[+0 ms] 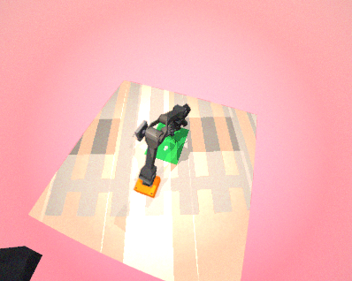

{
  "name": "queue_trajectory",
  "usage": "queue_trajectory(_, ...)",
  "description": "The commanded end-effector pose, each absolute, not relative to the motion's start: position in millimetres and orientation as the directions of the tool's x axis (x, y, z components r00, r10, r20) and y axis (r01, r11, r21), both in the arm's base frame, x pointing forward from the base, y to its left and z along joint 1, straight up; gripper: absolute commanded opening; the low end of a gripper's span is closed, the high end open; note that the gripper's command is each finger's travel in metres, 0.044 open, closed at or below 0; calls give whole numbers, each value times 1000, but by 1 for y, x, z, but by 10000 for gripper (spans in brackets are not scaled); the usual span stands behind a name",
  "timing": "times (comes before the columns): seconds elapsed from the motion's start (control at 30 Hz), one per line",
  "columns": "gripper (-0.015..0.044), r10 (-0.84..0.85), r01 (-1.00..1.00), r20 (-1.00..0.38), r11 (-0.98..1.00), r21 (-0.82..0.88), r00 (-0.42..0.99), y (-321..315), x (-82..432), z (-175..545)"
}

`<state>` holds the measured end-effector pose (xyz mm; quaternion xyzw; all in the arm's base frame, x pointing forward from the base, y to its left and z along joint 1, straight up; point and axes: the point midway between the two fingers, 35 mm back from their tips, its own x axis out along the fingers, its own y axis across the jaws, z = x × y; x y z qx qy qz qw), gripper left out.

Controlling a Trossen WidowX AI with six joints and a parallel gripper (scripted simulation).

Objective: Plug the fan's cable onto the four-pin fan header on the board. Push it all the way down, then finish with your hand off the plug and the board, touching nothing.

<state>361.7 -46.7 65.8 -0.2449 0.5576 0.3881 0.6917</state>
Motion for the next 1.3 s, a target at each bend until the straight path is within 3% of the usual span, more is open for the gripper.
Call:
queue_trajectory(0.0, 0, 320, -816, -943, 566, 119, 85, -46, 359, 60)
queue_trajectory(1.27, 0, 696, -853, -650, 503, 137, 306, -50, 356, 44)
